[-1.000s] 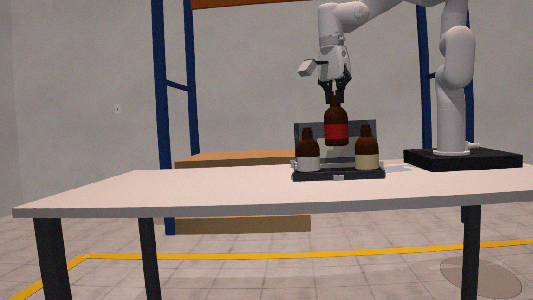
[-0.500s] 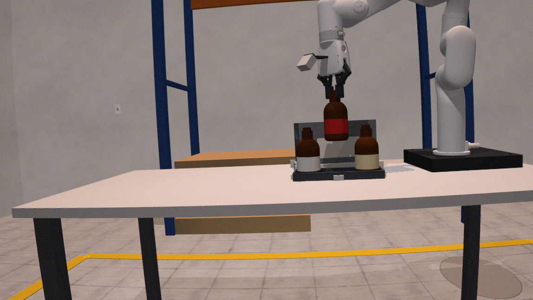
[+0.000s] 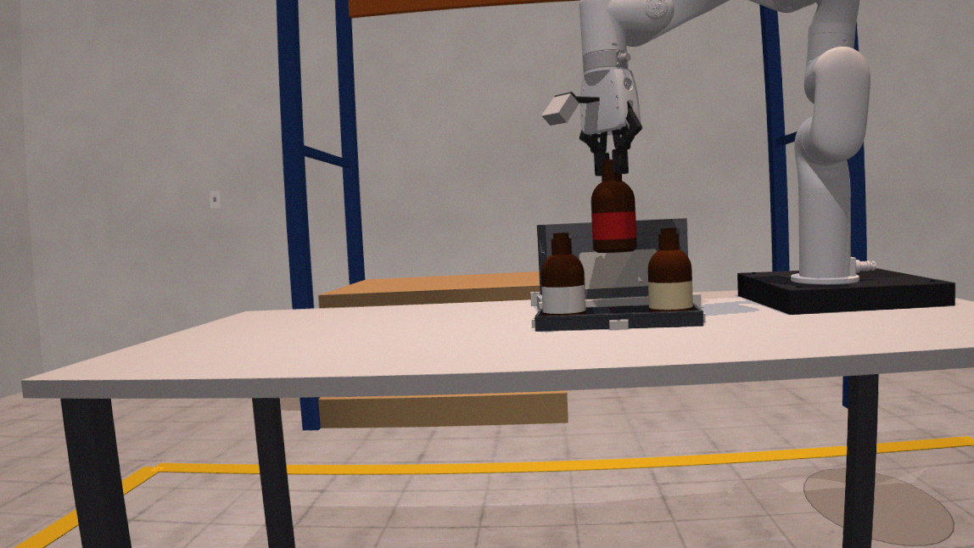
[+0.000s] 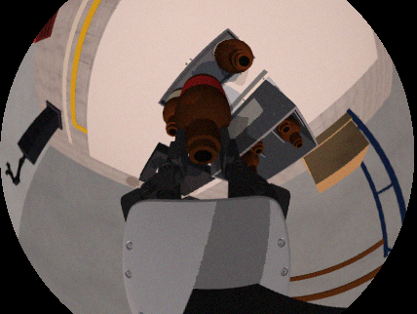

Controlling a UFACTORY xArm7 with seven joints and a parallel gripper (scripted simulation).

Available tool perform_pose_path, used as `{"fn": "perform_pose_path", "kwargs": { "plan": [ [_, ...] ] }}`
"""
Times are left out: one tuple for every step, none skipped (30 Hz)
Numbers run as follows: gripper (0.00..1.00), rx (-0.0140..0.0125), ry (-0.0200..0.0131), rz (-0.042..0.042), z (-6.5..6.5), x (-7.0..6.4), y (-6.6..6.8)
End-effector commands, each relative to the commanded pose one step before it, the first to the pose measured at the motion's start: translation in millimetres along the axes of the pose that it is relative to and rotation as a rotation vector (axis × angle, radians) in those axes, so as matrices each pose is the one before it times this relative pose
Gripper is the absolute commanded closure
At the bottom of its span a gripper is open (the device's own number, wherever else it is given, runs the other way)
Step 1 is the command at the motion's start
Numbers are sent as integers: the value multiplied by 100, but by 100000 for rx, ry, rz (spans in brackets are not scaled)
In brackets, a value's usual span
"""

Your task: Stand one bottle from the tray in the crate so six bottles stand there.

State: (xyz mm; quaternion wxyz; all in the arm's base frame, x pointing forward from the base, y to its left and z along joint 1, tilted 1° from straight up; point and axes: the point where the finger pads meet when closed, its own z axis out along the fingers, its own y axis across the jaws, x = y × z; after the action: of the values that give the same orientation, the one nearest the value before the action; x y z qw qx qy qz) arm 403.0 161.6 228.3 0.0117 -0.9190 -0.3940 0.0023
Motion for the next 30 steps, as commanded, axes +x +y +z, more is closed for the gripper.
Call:
{"fn": "perform_pose_path", "kwargs": {
  "plan": [
    [100, -239, 406, 4, -260, 103, 54],
    [100, 0, 0, 0, 0, 0, 0],
    [100, 0, 0, 0, -6, 0, 0],
    [100, 0, 0, 0, -3, 0, 0],
    [100, 0, 0, 0, -1, 0, 0],
    [100, 0, 0, 0, 0, 0, 0],
    [100, 0, 0, 0, 0, 0, 0],
    [100, 0, 0, 0, 0, 0, 0],
    [100, 0, 0, 0, 0, 0, 0],
    [100, 0, 0, 0, 0, 0, 0],
    [100, 0, 0, 0, 0, 0, 0],
    [100, 0, 0, 0, 0, 0, 0],
    [100, 0, 0, 0, 0, 0, 0],
    [100, 0, 0, 0, 0, 0, 0],
    [100, 0, 0, 0, 0, 0, 0],
    [100, 0, 0, 0, 0, 0, 0],
    [100, 0, 0, 0, -1, 0, 0],
    [100, 0, 0, 0, 0, 0, 0],
    [100, 0, 0, 0, 0, 0, 0],
    [100, 0, 0, 0, -3, 0, 0],
    [100, 0, 0, 0, -6, 0, 0],
    [100, 0, 0, 0, -9, 0, 0],
    [100, 0, 0, 0, -13, 0, 0],
    [100, 0, 0, 0, -18, 0, 0],
    [100, 0, 0, 0, -23, 0, 0],
    [100, 0, 0, 0, -28, 0, 0],
    [100, 0, 0, 0, -34, 0, 0],
    [100, 0, 0, 0, -40, 0, 0],
    [100, 0, 0, 0, -46, 0, 0],
    [100, 0, 0, 0, -52, 0, 0]
  ]
}}
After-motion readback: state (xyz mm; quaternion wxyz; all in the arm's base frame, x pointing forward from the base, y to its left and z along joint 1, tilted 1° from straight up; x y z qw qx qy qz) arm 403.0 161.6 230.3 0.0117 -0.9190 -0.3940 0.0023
